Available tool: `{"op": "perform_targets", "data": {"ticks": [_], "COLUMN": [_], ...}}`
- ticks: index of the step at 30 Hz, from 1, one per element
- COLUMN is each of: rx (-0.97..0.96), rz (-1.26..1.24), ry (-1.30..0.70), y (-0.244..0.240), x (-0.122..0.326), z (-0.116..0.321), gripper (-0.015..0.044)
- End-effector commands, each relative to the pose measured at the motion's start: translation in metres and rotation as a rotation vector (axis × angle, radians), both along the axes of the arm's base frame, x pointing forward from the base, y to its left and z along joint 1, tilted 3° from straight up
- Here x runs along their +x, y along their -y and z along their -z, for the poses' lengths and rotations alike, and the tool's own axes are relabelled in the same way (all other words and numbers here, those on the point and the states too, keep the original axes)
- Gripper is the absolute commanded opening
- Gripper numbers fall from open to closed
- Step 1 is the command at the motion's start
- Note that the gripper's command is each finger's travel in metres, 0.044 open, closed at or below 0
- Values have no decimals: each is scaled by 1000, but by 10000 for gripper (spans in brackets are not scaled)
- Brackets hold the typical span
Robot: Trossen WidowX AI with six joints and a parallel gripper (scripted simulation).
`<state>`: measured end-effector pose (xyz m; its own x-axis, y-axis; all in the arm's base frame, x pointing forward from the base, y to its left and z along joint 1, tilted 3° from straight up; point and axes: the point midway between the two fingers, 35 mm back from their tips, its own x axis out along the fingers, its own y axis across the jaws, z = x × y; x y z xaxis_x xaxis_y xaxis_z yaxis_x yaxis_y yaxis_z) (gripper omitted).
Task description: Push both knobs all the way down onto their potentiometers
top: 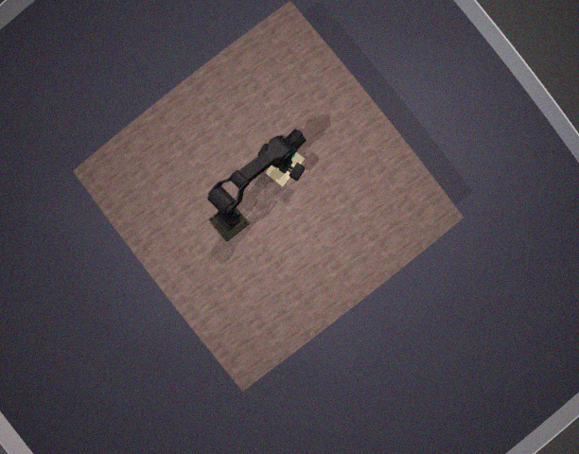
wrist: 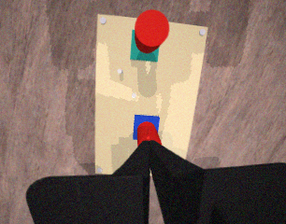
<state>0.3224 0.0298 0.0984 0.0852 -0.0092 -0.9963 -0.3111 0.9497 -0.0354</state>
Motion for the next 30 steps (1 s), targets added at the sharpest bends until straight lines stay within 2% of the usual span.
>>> {"op": "perform_targets", "data": {"ticks": [1,16,24,30], "rx": [-7,-7,-1,6], "rz": [4,4,0,-58], "ry": [-7,-7,-13,70], "y": [1,1,0,-21], "x": [1,0,-1,14], "z": [5,-17,-12,-18], "gripper": [0,0,210,53]}}
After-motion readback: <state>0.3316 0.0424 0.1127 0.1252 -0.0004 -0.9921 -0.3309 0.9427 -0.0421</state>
